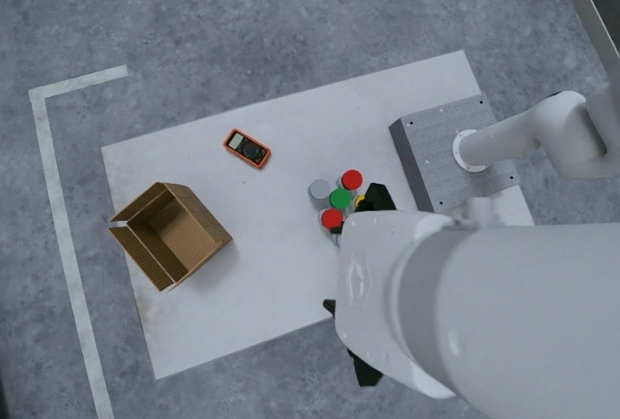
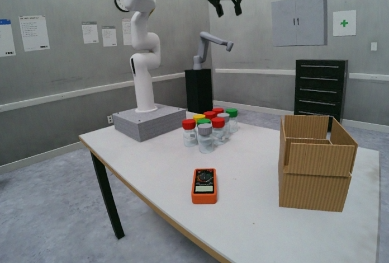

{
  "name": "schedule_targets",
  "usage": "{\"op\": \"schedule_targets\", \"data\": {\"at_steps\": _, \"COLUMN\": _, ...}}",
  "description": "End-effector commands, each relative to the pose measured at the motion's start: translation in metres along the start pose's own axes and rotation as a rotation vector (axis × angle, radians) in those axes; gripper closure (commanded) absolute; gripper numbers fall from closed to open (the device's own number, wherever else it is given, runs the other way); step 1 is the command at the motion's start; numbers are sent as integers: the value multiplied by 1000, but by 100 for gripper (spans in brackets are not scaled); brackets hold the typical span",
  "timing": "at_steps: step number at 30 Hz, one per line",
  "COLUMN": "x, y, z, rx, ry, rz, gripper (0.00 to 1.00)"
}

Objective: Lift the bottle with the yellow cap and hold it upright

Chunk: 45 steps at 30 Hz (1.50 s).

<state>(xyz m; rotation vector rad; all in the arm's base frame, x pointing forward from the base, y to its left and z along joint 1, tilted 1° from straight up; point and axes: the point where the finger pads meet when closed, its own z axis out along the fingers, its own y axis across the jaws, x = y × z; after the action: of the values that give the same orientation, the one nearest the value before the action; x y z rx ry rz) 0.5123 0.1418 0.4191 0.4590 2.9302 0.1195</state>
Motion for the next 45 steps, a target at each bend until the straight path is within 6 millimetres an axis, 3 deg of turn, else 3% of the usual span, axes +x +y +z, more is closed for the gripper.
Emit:
{"op": "schedule_targets", "data": {"at_steps": 1, "x": 4, "y": -3, "z": 25, "rx": 14, "ry": 18, "rz": 25, "gripper": 21}}
{"op": "schedule_targets", "data": {"at_steps": 22, "x": 43, "y": -30, "z": 133, "rx": 98, "ry": 121, "rz": 123, "gripper": 21}}
{"op": "schedule_targets", "data": {"at_steps": 24, "x": 43, "y": -30, "z": 133, "rx": 98, "ry": 121, "rz": 123, "gripper": 21}}
{"op": "schedule_targets", "data": {"at_steps": 28, "x": 53, "y": -37, "z": 153, "rx": 115, "ry": 141, "rz": 142, "gripper": 21}}
{"op": "schedule_targets", "data": {"at_steps": 37, "x": 64, "y": -44, "z": 171, "rx": 132, "ry": 158, "rz": 159, "gripper": 21}}
{"op": "schedule_targets", "data": {"at_steps": 45, "x": 62, "y": -43, "z": 167, "rx": 129, "ry": 155, "rz": 155, "gripper": 21}}
